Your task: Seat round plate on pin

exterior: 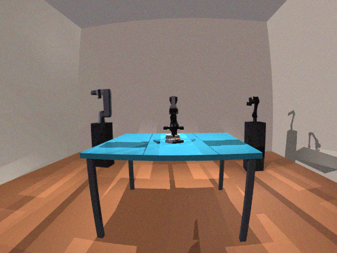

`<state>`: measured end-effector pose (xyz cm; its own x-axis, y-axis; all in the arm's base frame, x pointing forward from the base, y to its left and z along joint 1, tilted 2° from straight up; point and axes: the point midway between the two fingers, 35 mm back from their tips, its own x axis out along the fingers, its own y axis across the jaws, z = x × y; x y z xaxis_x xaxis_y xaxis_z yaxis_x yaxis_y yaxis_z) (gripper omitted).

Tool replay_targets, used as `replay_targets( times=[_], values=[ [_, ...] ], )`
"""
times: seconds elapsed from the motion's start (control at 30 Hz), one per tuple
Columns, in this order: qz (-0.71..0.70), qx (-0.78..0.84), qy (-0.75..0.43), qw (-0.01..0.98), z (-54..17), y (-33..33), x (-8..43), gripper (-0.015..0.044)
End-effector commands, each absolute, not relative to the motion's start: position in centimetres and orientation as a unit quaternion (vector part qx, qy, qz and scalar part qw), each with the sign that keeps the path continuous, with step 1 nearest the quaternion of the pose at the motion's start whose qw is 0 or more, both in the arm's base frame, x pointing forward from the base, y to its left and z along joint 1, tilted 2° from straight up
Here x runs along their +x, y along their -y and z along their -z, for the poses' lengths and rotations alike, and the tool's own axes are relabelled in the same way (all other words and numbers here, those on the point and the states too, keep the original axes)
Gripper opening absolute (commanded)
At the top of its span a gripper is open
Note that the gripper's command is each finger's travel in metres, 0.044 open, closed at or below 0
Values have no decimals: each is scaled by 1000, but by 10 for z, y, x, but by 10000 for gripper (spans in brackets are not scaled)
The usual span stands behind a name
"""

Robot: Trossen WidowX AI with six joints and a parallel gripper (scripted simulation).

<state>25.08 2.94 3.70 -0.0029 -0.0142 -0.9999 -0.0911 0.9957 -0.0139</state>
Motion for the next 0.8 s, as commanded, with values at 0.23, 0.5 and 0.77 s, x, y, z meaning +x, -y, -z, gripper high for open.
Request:
replay_targets(
  times=[0.23,0.5,0.77],
  values=[
    [-30,-35,-707,705,-39,-45,249,0],
    [-31,-34,-707,705,-40,-56,250,0],
    [-31,-34,-707,706,-40,-64,253,0]
  ],
)
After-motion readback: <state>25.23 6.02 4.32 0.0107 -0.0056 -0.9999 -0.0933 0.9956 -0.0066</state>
